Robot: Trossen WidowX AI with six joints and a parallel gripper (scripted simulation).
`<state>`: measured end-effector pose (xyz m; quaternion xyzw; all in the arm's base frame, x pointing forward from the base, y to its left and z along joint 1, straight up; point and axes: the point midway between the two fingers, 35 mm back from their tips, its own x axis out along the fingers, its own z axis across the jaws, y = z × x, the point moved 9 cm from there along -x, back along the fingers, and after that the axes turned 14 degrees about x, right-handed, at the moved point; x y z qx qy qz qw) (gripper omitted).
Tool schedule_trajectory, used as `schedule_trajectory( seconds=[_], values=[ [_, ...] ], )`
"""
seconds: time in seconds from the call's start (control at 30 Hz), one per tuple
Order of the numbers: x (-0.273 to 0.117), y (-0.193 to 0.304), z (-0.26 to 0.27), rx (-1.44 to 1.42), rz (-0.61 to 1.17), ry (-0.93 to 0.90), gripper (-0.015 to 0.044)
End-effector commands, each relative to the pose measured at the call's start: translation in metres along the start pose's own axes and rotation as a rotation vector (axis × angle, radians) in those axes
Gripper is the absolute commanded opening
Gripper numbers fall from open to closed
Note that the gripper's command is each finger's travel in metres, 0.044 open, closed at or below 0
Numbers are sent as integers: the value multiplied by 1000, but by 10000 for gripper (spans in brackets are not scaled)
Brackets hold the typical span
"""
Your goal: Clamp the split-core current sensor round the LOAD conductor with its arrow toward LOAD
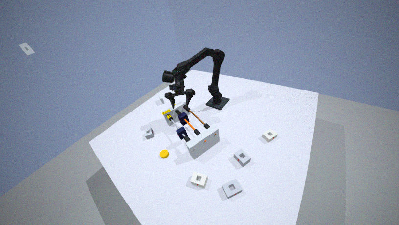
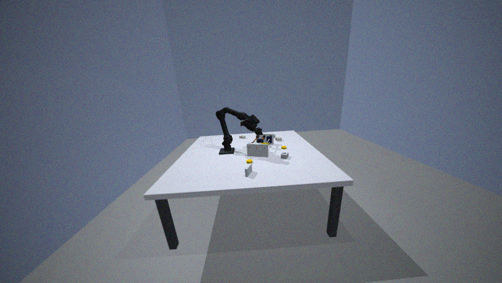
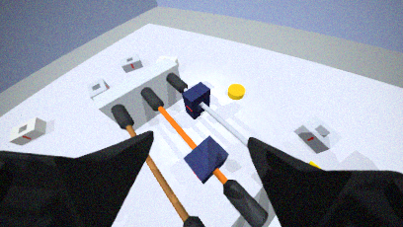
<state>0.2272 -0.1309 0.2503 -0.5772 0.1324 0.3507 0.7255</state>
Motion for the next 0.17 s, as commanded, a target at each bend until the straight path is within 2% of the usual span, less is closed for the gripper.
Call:
schedule_trajectory(
  seconds=[0.0, 0.1, 0.13],
  values=[
    [3, -3, 0, 65, 22, 7, 440],
    [14, -17, 4, 316, 98, 45, 440],
    [4, -5, 2, 121, 37, 15, 440]
  ],
)
